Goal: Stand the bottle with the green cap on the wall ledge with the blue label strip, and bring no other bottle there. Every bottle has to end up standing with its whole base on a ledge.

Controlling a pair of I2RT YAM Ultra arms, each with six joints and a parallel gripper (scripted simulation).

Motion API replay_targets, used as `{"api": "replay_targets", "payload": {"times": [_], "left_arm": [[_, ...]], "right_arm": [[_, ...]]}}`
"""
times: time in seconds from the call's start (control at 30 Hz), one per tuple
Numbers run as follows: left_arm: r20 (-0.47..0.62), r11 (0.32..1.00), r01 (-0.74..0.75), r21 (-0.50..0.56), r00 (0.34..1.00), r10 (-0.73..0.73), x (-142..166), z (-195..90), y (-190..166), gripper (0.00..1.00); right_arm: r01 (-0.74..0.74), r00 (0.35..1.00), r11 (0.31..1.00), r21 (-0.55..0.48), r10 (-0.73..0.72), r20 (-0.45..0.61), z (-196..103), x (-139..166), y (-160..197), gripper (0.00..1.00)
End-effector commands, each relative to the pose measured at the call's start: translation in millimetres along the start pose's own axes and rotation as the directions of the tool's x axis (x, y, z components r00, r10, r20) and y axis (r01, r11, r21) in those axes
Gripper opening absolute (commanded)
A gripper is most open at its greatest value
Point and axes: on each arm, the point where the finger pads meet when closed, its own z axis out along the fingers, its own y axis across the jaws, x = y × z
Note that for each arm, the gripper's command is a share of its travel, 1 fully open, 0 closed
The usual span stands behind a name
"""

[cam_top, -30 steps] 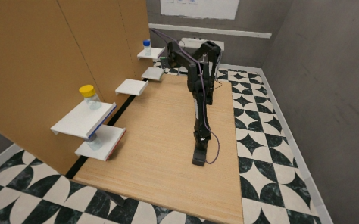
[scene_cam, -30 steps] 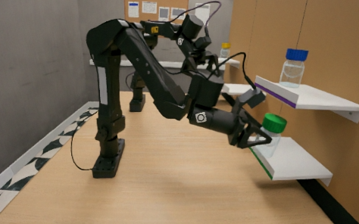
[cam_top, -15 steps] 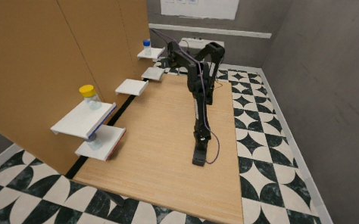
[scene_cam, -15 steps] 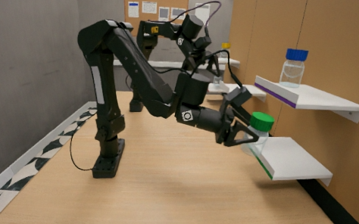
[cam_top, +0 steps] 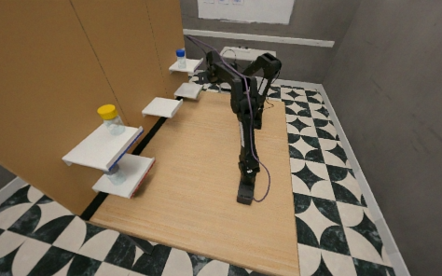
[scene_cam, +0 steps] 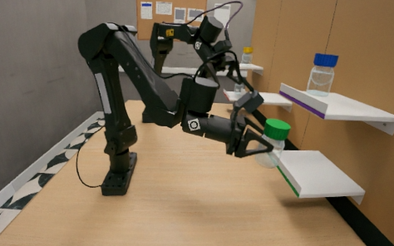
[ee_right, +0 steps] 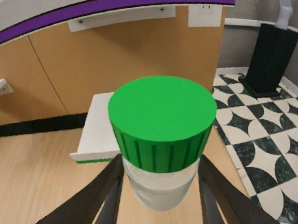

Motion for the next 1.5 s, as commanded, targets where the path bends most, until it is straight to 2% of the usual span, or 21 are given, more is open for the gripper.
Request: {"api": "replay_targets", "payload": {"times": [0.0, 0.27, 0.43, 0.9, 0.93, 0.97, 1.1, 1.3, 1.37, 1.47], "left_arm": [[0.071, 1.0, -0.002, -0.004, 0.997, 0.002, -28, -18, 1, 1.0], [0.071, 1.0, -0.002, -0.004, 0.997, 0.002, -28, -18, 1, 1.0], [0.071, 1.0, -0.002, -0.004, 0.997, 0.002, -28, -18, 1, 1.0], [0.071, 1.0, -0.002, -0.004, 0.997, 0.002, -28, -18, 1, 1.0], [0.112, 1.0, 0.0, -0.004, 0.994, 0.001, -41, -25, 2, 1.0], [0.111, 1.0, 0.006, -0.007, 0.994, -0.005, -38, -24, 5, 1.0], [0.188, 0.995, 0.071, -0.072, 0.981, -0.056, -47, -44, 50, 1.0], [0.281, 0.962, 0.18, -0.203, 0.952, -0.119, -37, -101, 136, 1.0], [0.281, 0.962, 0.18, -0.203, 0.952, -0.119, -37, -101, 136, 1.0], [0.392, 0.906, 0.279, -0.317, 0.909, -0.143, -21, -165, 202, 1.0]], "right_arm": [[0.029, 0.998, 1.0, -0.005, -0.028, 0.065, -11, -21, 1, 0.51], [0.046, 0.993, 0.999, -0.01, -0.045, 0.109, -17, -35, 2, 0.51], [0.035, 0.996, 0.999, -0.01, -0.034, 0.083, -19, -25, 2, 0.51], [0.047, 0.993, 0.999, -0.014, -0.045, 0.109, -21, -32, 4, 0.51], [0.047, 0.993, 0.999, -0.014, -0.045, 0.109, -21, -32, 4, 0.51], [0.047, 0.993, 0.999, -0.014, -0.045, 0.109, -21, -32, 4, 0.51], [0.038, 0.994, 0.999, -0.013, -0.037, 0.098, -18, -31, 4, 0.51], [0.038, 0.994, 0.999, -0.013, -0.037, 0.098, -18, -31, 4, 0.51], [0.038, 0.994, 0.999, -0.013, -0.037, 0.098, -18, -31, 4, 0.51], [0.038, 0.994, 0.999, -0.013, -0.037, 0.098, -18, -31, 4, 0.51]]}}
